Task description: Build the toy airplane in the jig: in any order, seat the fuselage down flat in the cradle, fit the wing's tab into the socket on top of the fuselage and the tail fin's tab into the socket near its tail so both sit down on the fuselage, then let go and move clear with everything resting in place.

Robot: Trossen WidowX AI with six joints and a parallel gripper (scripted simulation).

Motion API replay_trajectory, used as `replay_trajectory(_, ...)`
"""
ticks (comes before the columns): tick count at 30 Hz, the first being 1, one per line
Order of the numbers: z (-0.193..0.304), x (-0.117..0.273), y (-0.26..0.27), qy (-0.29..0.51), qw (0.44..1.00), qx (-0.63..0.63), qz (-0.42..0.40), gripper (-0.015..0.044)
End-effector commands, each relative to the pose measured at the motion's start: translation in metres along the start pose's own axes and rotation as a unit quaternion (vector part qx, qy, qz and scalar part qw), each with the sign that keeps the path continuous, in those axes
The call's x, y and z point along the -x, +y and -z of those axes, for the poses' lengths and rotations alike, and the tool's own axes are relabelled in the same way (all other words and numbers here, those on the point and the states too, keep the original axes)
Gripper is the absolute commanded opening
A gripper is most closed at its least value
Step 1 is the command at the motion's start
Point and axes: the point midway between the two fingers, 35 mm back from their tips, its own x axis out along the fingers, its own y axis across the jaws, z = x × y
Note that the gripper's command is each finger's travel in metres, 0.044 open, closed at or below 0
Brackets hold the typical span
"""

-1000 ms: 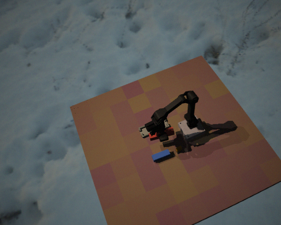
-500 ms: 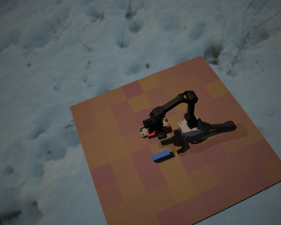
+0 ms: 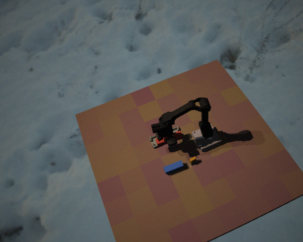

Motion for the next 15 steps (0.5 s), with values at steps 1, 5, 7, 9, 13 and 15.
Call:
replay_trajectory(1,0.000,-0.006,-0.013,-0.001,1.000,0.009,0.001,0.0000)
replay_trajectory(5,0.000,-0.012,-0.025,-0.001,1.000,0.015,0.002,0.0000)
replay_trajectory(7,0.000,-0.015,-0.031,-0.001,1.000,0.018,0.002,0.0000)
replay_trajectory(9,0.001,-0.018,-0.037,-0.001,1.000,0.021,0.002,0.0000)
replay_trajectory(13,0.003,-0.024,-0.048,-0.001,1.000,0.027,0.003,0.0000)
replay_trajectory(15,0.004,-0.026,-0.054,-0.001,1.000,0.029,0.003,0.0000)
